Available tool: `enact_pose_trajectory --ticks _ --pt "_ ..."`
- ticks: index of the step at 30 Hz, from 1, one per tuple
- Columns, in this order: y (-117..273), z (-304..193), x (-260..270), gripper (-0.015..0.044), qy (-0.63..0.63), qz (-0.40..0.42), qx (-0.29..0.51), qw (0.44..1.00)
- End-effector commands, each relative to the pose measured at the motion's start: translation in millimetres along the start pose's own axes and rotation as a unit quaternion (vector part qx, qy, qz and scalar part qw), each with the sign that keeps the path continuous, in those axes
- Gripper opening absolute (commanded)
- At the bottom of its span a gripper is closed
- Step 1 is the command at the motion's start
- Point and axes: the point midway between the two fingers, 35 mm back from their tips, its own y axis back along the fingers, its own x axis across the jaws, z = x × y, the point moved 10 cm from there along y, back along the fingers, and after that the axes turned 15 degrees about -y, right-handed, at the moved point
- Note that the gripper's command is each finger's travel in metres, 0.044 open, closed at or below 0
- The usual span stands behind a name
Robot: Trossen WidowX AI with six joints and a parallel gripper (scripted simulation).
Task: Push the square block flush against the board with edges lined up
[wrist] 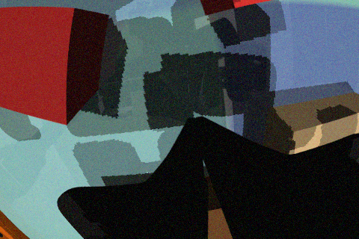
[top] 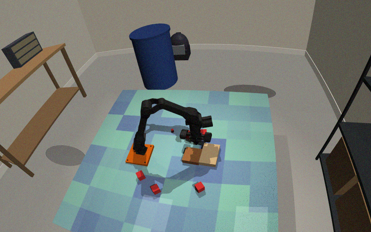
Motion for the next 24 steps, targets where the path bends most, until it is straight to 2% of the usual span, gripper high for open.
enact_pose_trajectory --ticks 1,7,10,12,18,24 --pt "-0.4 7.0 1.2 0.0000 -0.002 0.001 0.000 1.000" --pt "3.0 9.4 2.2 0.0000 0.000 0.000 0.000 1.000" --pt "42.4 9.9 1.2 0.0000 -0.002 0.001 0.000 1.000" --pt "54.7 9.4 1.7 0.0000 -0.002 0.001 0.000 1.000" --pt "52.0 8.7 0.4 0.0000 -0.015 -0.006 -0.004 1.000" --pt "52.4 -2.5 -5.5 0.0000 -0.116 -0.006 -0.004 0.993"
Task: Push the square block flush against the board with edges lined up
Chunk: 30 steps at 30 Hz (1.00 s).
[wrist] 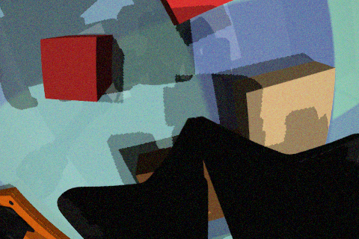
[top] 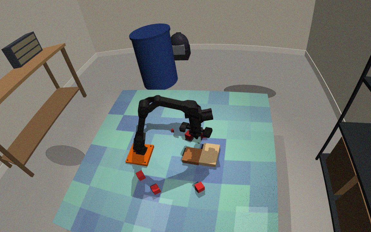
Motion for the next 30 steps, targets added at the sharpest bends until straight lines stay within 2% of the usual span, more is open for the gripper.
enact_pose_trajectory --ticks 1,15,30 --pt "-0.4 -7.5 -4.7 0.0000 -0.066 0.000 0.001 0.998" --pt "0.5 -32.9 -20.4 0.0000 -0.304 -0.002 0.003 0.953" --pt "1.1 -61.9 -34.9 0.0000 -0.537 -0.004 0.005 0.843"
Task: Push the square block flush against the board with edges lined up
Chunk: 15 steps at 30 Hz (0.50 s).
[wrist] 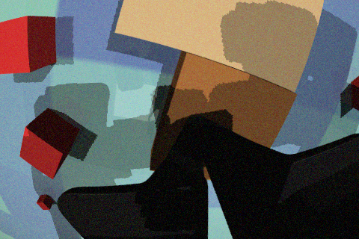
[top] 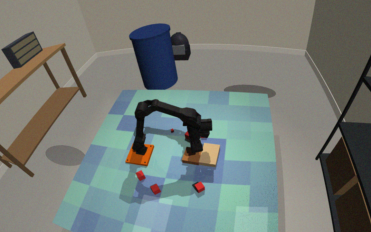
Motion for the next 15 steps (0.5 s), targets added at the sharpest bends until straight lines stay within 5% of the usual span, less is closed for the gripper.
enact_pose_trajectory --ticks 1,15 --pt "-1.7 -2.1 -9.2 0.0000 -0.072 -0.003 0.003 0.997" --pt "-1.1 -7.1 -37.8 0.0000 -0.310 -0.006 0.003 0.951"
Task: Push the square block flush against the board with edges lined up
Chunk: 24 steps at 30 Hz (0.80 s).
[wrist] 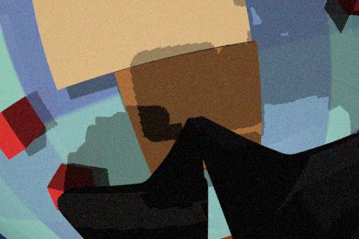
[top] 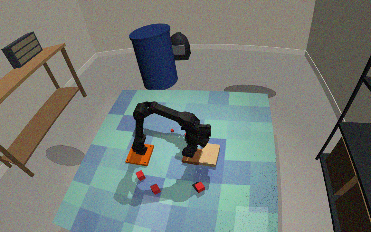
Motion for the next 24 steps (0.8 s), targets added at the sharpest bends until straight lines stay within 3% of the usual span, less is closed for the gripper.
enact_pose_trajectory --ticks 1,12,24 --pt "-1.5 1.9 -8.7 0.0000 -0.073 -0.003 0.001 0.997" --pt "-1.2 7.8 -30.4 0.0000 -0.261 -0.005 0.001 0.965" --pt "-0.9 12.6 -54.2 0.0000 -0.455 -0.007 0.000 0.891"
